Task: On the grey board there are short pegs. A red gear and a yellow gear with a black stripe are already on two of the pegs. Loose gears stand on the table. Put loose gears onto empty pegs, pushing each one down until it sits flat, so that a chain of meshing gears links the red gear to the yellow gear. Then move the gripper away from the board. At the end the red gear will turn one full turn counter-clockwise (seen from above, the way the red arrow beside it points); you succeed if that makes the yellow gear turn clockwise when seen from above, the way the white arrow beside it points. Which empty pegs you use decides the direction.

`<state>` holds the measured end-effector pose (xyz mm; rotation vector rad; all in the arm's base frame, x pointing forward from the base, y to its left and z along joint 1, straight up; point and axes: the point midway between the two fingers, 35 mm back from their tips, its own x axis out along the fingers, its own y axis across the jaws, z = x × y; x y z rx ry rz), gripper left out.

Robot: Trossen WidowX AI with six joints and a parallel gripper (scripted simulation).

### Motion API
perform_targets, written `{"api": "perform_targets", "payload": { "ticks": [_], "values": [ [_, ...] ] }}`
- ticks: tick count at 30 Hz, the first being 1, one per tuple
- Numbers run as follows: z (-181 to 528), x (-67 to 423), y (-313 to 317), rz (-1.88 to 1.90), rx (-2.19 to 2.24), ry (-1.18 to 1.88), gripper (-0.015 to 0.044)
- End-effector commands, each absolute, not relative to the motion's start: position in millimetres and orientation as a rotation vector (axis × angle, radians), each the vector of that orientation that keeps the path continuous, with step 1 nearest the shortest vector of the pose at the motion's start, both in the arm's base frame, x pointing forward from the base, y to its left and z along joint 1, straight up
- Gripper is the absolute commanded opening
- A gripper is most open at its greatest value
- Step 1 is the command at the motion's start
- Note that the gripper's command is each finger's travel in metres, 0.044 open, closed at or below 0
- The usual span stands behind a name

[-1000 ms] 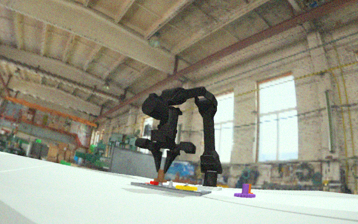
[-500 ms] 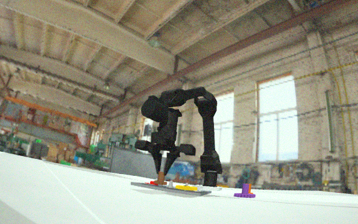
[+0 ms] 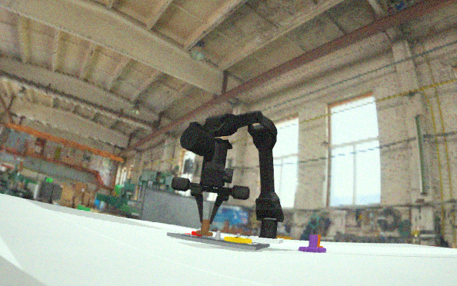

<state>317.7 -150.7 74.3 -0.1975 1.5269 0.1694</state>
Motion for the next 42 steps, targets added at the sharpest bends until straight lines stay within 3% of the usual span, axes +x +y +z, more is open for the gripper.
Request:
{"api": "perform_targets", "payload": {
  "ticks": [1,21,42],
  "values": [
    [72.6,317.2,-150.6,0.168,-0.194,1.531,0.0000],
    [72.0,316.9,-151.9,-0.204,0.190,1.527,0.0000],
    [70.6,316.5,-150.5,0.119,-0.144,1.534,0.0000]
  ]
}}
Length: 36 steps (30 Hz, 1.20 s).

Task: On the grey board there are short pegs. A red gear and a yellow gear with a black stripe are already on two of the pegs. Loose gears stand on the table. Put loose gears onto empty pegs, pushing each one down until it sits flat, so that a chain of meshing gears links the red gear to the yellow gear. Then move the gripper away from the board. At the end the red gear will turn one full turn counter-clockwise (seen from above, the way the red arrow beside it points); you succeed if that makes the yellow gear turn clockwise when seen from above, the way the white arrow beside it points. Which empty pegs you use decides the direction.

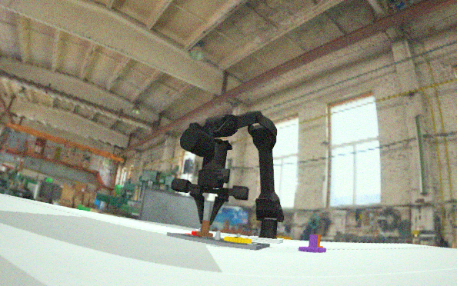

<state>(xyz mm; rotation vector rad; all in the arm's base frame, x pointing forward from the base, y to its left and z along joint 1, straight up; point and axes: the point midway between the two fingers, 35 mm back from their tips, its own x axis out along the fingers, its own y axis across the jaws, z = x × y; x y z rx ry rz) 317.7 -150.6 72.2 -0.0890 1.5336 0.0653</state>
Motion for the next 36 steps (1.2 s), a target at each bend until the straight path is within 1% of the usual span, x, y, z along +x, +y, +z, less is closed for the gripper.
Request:
{"api": "perform_targets", "payload": {
  "ticks": [1,4,10,27,32,36],
  "values": [
    [70.5,316.6,-150.6,0.139,-0.164,1.533,0.0000],
    [70.2,317.3,-150.6,0.190,-0.217,1.530,0.0000],
    [70.0,317.5,-150.0,0.157,-0.183,1.532,0.0000],
    [69.3,317.1,-151.7,-0.174,0.159,1.529,0.0000],
    [68.9,317.6,-151.1,-0.197,0.183,1.527,0.0000],
    [69.8,317.1,-151.0,-0.168,0.152,1.530,0.0105]
  ]
}}
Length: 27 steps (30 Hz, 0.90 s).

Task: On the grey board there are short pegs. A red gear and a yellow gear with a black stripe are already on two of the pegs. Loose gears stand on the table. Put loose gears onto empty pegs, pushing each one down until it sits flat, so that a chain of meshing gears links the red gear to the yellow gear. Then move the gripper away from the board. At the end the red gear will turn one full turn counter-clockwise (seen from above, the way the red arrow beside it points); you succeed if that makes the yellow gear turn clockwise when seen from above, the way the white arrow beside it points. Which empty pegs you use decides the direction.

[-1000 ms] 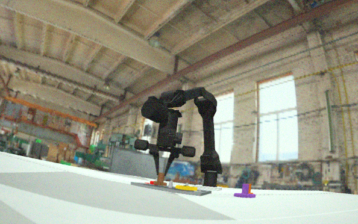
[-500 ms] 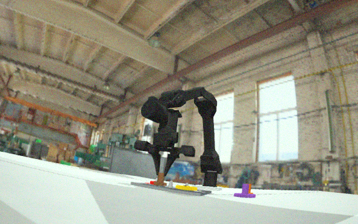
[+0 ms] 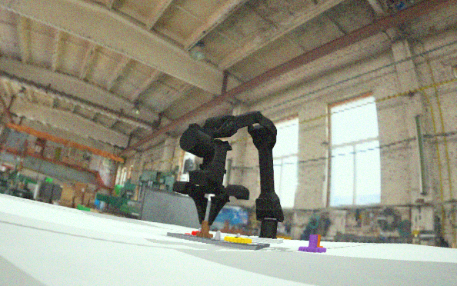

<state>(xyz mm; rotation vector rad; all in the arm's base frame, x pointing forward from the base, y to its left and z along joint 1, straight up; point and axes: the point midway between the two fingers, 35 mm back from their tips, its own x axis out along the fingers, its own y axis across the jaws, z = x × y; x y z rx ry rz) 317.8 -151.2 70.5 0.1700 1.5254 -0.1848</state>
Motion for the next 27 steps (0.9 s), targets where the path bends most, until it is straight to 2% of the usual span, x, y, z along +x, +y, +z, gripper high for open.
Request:
{"api": "perform_targets", "payload": {
  "ticks": [1,16,19,27],
  "values": [
    [70,317,-151,-0.154,0.138,1.531,0.0131],
    [119,313,-150,-0.008,-0.013,1.537,0.0140],
    [111,318,-127,-0.075,0.064,1.539,0.0219],
    [111,312,-2,-0.369,0.383,1.508,0.0429]
  ]
}}
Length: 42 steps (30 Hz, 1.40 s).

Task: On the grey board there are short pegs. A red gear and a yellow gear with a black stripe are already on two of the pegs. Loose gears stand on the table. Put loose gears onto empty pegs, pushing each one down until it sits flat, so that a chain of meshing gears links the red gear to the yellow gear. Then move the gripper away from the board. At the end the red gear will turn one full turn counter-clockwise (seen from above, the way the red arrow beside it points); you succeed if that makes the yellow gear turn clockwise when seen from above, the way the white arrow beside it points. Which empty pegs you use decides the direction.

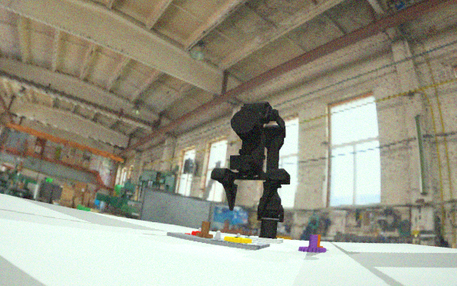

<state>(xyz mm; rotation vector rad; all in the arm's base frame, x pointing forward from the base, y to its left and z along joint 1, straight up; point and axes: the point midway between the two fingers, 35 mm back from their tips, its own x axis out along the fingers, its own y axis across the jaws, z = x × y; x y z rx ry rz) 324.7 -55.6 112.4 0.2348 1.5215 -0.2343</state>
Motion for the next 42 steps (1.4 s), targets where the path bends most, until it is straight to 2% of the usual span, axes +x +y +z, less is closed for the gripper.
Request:
{"api": "perform_targets", "payload": {
  "ticks": [1,15,42],
  "values": [
    [110,308,12,-0.406,0.423,1.501,0.0440],
    [106,247,133,-0.749,0.791,1.412,0.0440],
    [75,247,133,-0.753,0.794,1.411,0.0440]
  ]
}}
